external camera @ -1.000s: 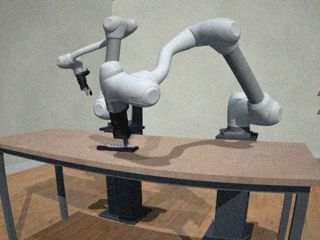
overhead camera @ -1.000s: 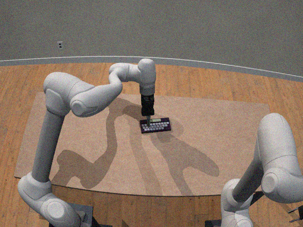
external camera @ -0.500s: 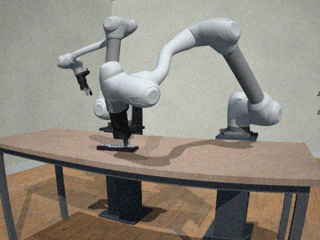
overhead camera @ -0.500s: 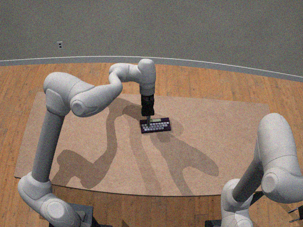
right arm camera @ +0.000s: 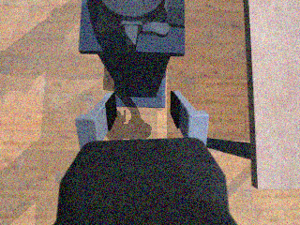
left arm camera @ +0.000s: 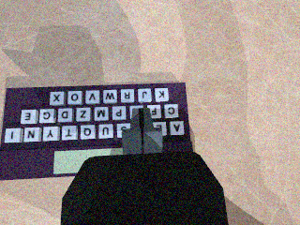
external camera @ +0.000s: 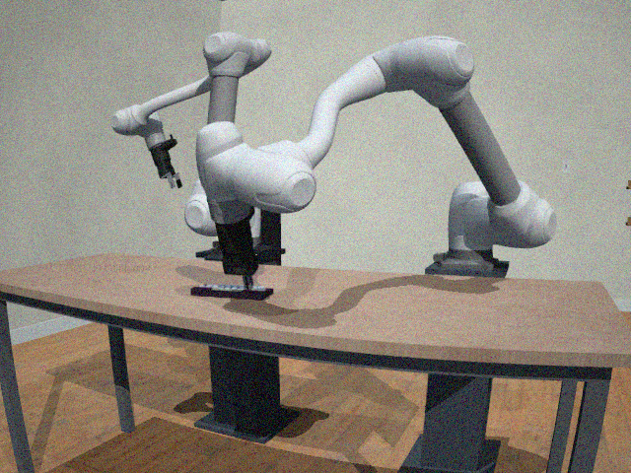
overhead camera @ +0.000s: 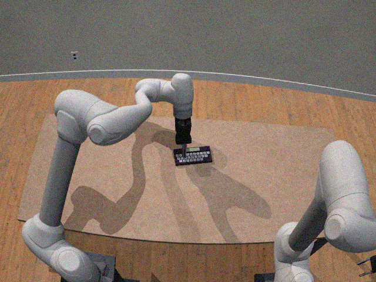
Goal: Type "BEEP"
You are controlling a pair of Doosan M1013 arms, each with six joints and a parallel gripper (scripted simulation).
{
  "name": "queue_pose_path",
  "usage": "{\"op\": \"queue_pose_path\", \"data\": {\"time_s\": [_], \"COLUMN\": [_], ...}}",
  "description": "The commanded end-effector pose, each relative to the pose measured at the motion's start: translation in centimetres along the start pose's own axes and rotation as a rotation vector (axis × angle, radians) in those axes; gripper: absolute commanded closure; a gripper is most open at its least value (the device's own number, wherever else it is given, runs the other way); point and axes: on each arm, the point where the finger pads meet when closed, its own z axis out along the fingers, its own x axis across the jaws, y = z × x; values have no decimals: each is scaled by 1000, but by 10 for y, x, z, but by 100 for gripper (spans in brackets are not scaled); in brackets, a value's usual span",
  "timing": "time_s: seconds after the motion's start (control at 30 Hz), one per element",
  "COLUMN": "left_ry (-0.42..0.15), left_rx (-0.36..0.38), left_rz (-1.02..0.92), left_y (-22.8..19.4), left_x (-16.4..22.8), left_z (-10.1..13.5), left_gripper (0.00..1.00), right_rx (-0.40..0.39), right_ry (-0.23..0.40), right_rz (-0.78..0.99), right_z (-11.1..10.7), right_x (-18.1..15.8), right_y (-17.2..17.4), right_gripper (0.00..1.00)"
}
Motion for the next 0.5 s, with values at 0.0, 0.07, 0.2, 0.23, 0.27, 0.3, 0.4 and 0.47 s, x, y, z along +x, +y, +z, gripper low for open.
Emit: {"op": "queue_pose_path", "data": {"time_s": [0.0, 0.07, 0.2, 0.23, 0.27, 0.3, 0.4, 0.47], "left_ry": [-6, -6, -6, -5, -5, -5, -6, -6], "left_rx": [3, 3, 3, 3, 4, 4, 1, 1], "left_rz": [0, 0, 0, 0, -1, -1, -2, -2], "left_y": [1, 1, 1, 0, -1, -3, -5, -5], "left_x": [-1, -1, -1, -1, -1, -1, -1, -1], "left_z": [3, 3, 2, 0, -2, -5, -12, -12], "left_gripper": [100, 100, 100, 100, 100, 100, 100, 100], "right_rx": [5, 5, 5, 5, 5, 5, 5, 5], "right_ry": [10, 10, 10, 10, 10, 10, 10, 10], "right_rz": [-5, -5, -5, -5, -5, -5, -5, -5], "right_z": [2, 2, 2, 2, 2, 2, 2, 2], "right_x": [2, 2, 2, 2, 2, 2, 2, 2], "right_y": [-3, -3, -3, -3, -3, -3, -3, -3], "right_gripper": [0, 0, 0, 0, 0, 0, 0, 0]}}
